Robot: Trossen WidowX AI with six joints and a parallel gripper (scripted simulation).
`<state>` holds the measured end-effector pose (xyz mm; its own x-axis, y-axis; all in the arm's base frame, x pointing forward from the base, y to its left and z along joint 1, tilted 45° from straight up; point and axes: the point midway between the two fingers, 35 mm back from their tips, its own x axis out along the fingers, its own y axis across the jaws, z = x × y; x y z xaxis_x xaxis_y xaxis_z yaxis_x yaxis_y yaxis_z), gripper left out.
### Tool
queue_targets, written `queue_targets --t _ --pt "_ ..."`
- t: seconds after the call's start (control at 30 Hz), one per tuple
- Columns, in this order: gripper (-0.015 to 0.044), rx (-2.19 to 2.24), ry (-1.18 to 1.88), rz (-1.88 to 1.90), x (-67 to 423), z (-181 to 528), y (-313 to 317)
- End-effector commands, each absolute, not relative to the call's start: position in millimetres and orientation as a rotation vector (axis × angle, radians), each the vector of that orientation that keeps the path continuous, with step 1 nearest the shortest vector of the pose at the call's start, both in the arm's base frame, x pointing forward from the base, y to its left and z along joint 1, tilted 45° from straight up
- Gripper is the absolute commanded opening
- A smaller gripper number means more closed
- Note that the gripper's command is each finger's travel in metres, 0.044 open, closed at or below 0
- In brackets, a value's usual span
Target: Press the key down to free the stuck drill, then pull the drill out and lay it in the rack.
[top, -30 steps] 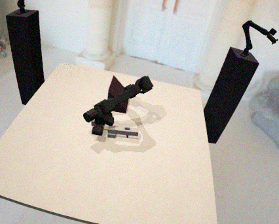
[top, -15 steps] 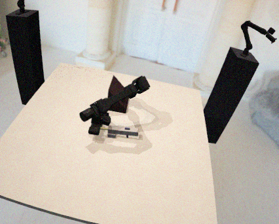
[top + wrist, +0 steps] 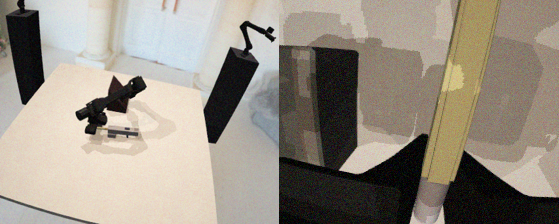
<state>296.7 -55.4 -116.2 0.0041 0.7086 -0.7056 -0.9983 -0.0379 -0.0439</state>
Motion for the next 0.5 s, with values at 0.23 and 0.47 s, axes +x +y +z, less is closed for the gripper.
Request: queue_targets --t 0.23,0.47 --pt "0.0 -0.667 0.569 1.494 300 -126 -69" --pt "0.0 -0.668 0.57 1.494 300 -133 -76"
